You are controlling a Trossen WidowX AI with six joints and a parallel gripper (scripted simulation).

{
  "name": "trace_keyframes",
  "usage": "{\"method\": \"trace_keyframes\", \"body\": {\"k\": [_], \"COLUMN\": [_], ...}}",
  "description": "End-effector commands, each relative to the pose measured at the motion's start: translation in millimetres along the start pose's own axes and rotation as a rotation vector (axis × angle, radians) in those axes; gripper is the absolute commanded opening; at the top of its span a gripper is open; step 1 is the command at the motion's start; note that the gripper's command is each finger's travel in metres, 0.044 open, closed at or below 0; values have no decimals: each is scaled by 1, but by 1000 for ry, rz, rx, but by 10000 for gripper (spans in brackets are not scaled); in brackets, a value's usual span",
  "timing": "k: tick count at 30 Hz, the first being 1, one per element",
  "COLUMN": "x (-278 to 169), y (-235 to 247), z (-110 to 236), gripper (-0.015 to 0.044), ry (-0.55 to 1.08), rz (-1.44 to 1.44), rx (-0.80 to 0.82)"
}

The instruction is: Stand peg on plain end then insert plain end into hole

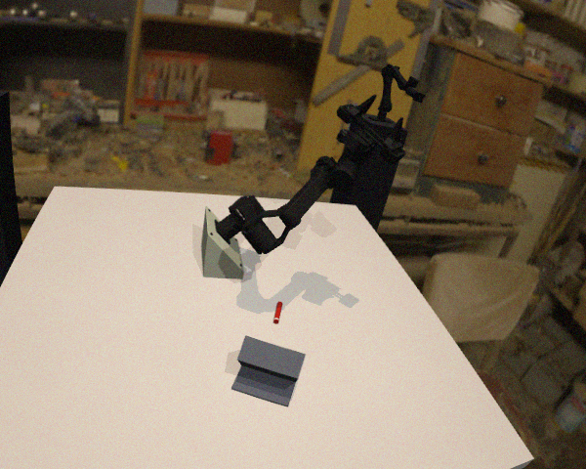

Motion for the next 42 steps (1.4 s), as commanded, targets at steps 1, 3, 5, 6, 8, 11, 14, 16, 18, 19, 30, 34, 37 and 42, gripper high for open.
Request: {"method": "trace_keyframes", "body": {"k": [1, 3, 5, 6, 8, 11, 14, 16, 18, 19, 30, 34, 37, 42], "x": [-1, -10, -25, -32, -46, -68, -90, -104, -118, -125, -176, -197, -213, -236], "y": [1, 7, 15, 19, 27, 37, 45, 50, 54, 56, 54, 52, 48, 38], "z": [0, -2, -4, -4, -4, -3, 0, 3, 7, 9, 31, 45, 57, 79], "gripper": [426, 440, 440, 440, 440, 440, 440, 440, 440, 440, 440, 440, 440, 440], "ry": [4, 40, 93, 120, 175, 257, 339, 394, 449, 476, 674, 767, 837, 956], "rz": [0, 1, 3, 4, 6, 13, 24, 32, 41, 46, 27, 77, 117, 169], "rx": [2, 20, 45, 57, 80, 109, 135, 149, 162, 168, 123, 112, 100, 72]}}
Point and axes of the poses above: the point midway between the two fingers, 35 mm back from their tips, its own z axis back along the fingers, its own y axis across the jaws, x = y × z, the point moved 3 cm from there along z, back along the fingers, and after that the axes turned 15 degrees about -z, right-handed, at the moved point
